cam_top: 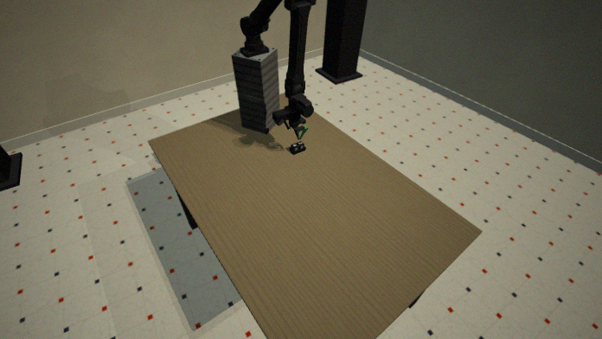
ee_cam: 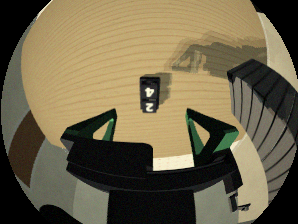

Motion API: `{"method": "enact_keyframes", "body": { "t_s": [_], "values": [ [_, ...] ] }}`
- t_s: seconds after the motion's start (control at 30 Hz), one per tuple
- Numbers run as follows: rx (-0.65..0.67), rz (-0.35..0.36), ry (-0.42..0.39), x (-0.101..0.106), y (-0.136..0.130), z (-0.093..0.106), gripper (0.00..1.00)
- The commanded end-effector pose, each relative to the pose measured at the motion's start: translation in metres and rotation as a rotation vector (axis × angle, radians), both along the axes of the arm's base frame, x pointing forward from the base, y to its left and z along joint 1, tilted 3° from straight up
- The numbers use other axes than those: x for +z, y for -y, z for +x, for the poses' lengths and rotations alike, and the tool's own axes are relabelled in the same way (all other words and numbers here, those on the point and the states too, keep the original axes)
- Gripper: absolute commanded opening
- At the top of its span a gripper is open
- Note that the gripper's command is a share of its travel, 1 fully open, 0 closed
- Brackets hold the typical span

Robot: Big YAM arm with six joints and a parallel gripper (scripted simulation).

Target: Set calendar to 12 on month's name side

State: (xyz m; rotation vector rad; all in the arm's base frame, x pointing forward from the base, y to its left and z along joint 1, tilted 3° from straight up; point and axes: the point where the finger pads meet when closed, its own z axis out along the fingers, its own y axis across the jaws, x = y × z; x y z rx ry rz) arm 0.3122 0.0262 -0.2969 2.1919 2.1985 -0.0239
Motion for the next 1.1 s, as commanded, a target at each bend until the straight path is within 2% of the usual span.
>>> {"method": "enact_keyframes", "body": {
  "t_s": [0.0, 0.57, 0.73, 1.0, 1.07],
  "values": [
    [0.006, -0.001, 0.027, 0.012, -0.006, 0.011, 1.0],
    [0.005, -0.003, 0.015, 0.015, -0.005, 0.005, 1.0],
    [0.004, -0.003, 0.016, 0.029, -0.006, 0.005, 1.0],
    [0.004, -0.002, 0.019, 0.067, -0.008, 0.005, 1.0],
    [0.004, -0.002, 0.019, 0.067, -0.008, 0.005, 1.0]
  ]
}}
